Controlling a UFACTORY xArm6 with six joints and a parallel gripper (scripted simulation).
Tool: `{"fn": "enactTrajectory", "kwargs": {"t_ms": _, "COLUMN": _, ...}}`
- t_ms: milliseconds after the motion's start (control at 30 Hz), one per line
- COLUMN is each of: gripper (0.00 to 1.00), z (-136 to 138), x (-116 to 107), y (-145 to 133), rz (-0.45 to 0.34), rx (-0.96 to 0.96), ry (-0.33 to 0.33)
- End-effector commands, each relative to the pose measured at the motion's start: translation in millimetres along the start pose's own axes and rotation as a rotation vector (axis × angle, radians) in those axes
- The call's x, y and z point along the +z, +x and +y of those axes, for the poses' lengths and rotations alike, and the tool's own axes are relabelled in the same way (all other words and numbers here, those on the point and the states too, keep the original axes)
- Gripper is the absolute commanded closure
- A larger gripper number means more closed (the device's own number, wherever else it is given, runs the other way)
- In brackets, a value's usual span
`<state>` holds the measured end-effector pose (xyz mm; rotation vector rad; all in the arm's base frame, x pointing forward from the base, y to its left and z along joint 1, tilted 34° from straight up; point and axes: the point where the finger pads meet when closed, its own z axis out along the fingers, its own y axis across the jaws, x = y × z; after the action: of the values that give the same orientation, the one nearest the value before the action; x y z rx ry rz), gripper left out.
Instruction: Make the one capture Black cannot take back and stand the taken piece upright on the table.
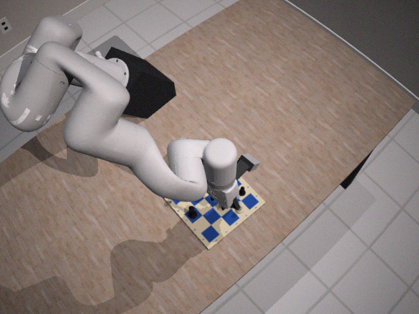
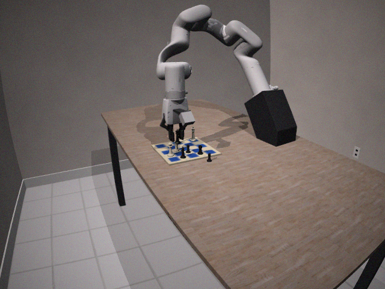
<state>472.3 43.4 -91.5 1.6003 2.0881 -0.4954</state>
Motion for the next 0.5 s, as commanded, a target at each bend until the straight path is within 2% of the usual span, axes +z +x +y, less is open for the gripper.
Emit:
{"fn": "enactTrajectory", "kwargs": {"t_ms": 0, "gripper": 0.63, "z": 1.6, "x": 3.1, "y": 0.1, "rz": 0.0, "rx": 0.001, "ry": -0.004}}
{"fn": "enactTrajectory", "kwargs": {"t_ms": 467, "gripper": 0.63, "z": 1.5, "x": 4.5, "y": 0.1, "rz": 0.0, "rx": 0.001, "ry": -0.004}}
